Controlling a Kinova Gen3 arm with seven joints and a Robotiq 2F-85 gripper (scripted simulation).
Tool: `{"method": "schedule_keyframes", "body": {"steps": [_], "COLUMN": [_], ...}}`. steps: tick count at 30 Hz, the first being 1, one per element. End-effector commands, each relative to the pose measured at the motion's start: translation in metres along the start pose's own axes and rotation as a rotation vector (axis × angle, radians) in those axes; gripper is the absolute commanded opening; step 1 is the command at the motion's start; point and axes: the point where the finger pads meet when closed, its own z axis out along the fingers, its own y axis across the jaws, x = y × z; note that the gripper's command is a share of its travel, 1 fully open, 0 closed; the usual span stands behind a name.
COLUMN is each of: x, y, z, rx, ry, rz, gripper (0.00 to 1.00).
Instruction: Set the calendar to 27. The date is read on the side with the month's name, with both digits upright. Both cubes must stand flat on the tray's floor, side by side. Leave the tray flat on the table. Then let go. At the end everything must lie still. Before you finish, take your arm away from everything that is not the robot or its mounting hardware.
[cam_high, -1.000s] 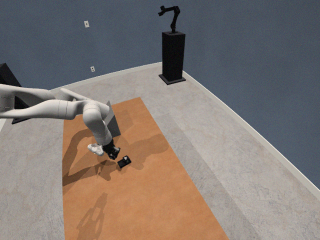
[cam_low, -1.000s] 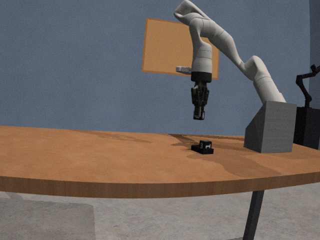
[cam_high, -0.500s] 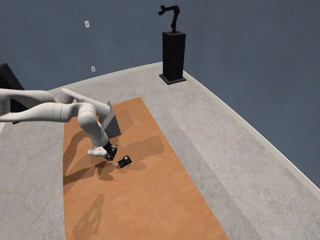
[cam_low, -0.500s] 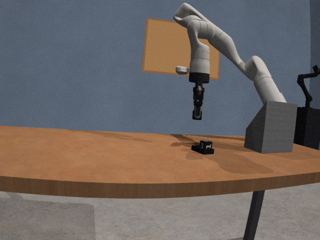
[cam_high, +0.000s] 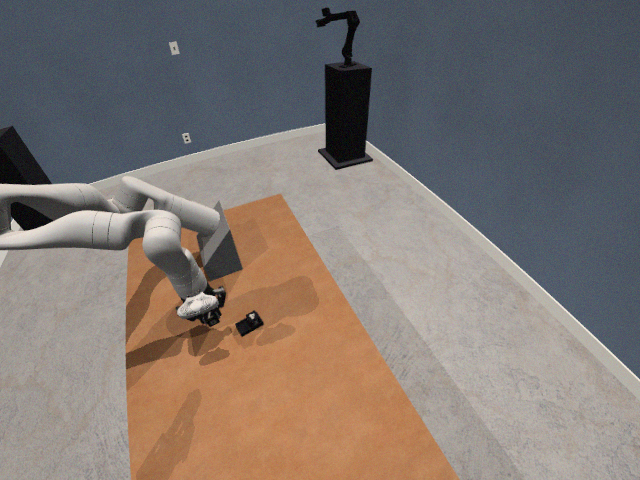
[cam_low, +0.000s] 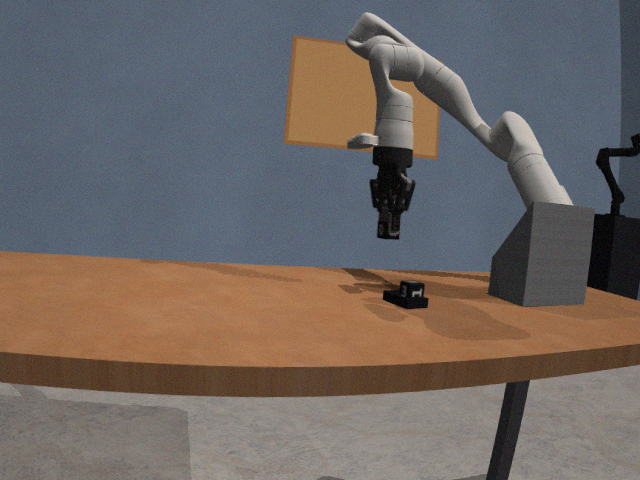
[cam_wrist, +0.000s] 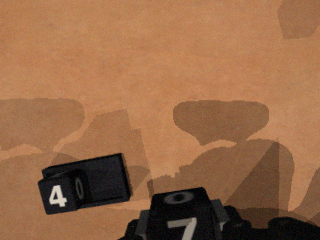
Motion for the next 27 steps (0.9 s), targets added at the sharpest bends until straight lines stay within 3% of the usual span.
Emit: {"method": "schedule_keyframes", "body": {"steps": [1,10,27], "x": [0.0,-0.002,-0.005], "y": [0.008,0.024,0.047], "z": [0.001,0.002,0.003], "rx": [0.004,0.001,-0.007], "ry": [-0.004,0.0,0.004], "rz": [-0.058,-0.349,-0.741], "gripper": [0.28,0.28,0.28]}}
